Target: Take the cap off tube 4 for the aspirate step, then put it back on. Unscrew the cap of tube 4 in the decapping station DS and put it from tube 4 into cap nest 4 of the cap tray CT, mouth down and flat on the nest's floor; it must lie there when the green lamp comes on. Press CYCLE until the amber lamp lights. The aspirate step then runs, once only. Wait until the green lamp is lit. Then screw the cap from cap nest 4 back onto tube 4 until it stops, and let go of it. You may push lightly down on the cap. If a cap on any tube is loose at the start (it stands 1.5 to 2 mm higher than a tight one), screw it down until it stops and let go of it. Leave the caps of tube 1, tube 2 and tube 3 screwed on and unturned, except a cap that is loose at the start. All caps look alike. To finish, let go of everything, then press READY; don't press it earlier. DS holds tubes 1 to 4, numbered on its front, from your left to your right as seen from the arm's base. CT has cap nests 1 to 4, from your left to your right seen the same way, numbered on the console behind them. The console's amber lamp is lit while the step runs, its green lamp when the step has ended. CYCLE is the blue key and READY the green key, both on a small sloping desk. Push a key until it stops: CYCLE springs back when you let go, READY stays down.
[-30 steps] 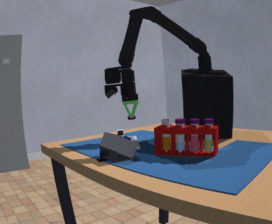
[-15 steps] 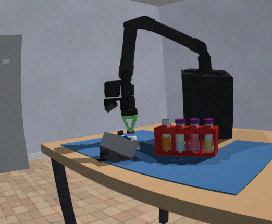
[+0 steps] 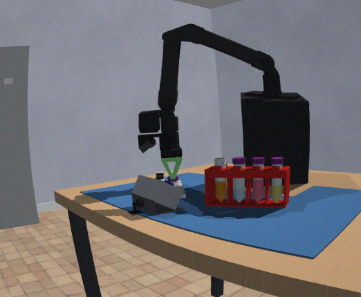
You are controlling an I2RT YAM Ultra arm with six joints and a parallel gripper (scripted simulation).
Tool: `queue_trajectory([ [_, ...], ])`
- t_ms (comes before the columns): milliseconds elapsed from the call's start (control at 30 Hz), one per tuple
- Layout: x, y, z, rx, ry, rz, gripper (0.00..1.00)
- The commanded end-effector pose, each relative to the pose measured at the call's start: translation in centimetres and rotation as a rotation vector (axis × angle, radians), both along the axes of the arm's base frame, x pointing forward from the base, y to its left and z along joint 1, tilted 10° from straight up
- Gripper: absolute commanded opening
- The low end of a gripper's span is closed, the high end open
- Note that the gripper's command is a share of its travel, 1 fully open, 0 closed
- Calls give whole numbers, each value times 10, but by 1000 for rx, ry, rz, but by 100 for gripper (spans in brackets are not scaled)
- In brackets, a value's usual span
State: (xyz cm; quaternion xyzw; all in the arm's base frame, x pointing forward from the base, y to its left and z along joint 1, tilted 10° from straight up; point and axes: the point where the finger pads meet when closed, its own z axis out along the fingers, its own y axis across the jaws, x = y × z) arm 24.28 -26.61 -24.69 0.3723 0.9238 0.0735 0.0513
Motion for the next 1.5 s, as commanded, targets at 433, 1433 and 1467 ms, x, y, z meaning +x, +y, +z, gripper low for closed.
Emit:
queue_trajectory([
  [433, 4, -5, 4, -12, -9, -3, 0],
  [1433, 6, -5, -6, -12, -9, -3, 0],
  [1467, 6, -5, -6, -12, -9, -3, 0],
])
